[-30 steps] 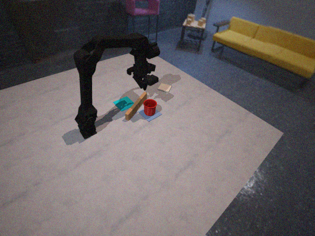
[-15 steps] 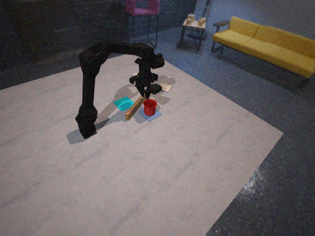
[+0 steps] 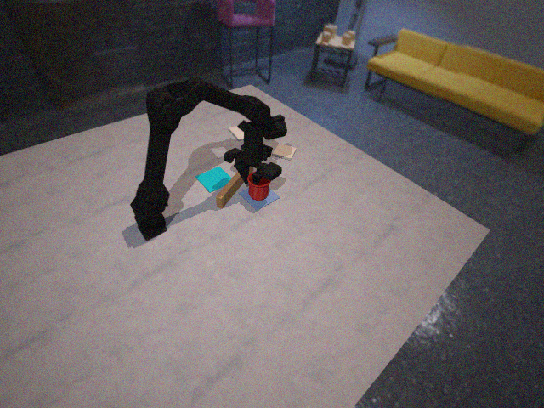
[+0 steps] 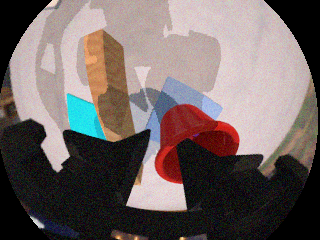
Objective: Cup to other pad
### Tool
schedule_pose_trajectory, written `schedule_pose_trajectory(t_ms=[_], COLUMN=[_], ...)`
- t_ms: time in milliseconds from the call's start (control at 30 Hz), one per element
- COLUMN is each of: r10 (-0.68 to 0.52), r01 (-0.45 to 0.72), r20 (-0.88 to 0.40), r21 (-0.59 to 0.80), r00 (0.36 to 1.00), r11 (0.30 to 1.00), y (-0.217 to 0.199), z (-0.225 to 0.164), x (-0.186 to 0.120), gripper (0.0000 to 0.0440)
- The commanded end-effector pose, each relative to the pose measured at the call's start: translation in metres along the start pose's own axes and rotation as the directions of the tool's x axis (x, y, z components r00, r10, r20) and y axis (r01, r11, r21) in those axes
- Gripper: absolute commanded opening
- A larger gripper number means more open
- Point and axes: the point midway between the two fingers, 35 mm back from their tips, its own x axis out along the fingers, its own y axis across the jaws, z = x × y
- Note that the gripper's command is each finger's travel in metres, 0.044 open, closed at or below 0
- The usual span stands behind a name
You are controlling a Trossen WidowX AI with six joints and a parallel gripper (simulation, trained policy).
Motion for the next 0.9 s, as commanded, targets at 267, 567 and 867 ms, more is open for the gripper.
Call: schedule_pose_trajectory(t_ms=[267,567,867], r10=[0.029,0.034,0.038], r01=[-0.035,-0.038,-0.032], r20=[-0.032,-0.021,0.010], r21=[-0.181,-0.277,-0.334], r00=[0.999,0.999,0.999], r11=[0.983,0.960,0.942], y=[0.001,0.001,0.009], z=[-0.006,-0.010,-0.014], x=[0.022,0.002,-0.027], gripper=[0.0000,0.0000,0.0003])
